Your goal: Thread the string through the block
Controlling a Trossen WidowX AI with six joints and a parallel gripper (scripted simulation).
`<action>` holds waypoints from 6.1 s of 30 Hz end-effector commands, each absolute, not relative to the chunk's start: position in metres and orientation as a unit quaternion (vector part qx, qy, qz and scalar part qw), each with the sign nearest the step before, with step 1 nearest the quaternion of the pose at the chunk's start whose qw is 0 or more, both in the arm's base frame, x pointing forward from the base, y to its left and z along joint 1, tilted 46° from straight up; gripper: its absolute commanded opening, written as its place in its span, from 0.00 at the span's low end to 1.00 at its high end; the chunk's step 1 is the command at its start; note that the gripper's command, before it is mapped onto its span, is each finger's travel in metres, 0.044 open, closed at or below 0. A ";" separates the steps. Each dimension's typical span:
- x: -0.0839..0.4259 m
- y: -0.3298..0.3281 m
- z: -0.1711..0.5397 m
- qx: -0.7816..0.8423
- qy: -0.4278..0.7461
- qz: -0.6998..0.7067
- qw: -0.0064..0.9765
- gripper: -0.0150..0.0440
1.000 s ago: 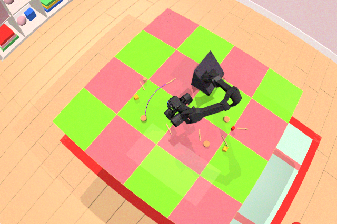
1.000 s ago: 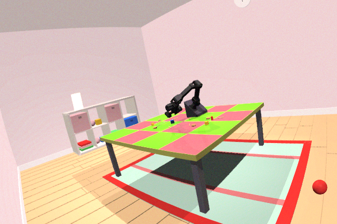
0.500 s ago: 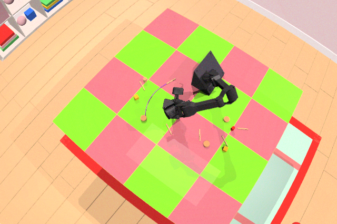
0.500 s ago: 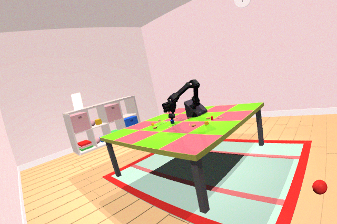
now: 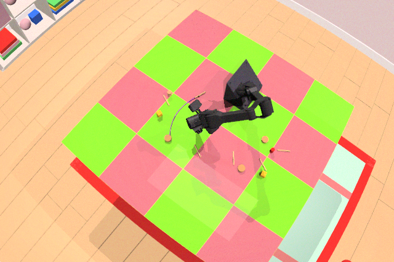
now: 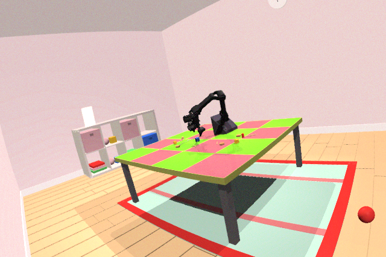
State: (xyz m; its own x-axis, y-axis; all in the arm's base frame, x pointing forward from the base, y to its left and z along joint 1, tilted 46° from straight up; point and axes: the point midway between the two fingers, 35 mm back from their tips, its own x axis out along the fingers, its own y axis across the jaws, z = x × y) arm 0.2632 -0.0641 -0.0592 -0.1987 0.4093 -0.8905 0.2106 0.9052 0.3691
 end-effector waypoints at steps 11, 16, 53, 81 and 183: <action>0.260 -0.077 -0.071 -0.082 0.456 0.536 0.706 1.00; 0.261 -0.079 -0.072 -0.146 0.383 0.577 0.707 1.00; 0.259 -0.080 -0.072 -0.145 0.386 0.576 0.706 0.67; 0.259 -0.080 -0.072 -0.145 0.386 0.576 0.706 0.30; 0.138 -0.153 -0.148 0.605 0.136 -0.680 -0.390 1.00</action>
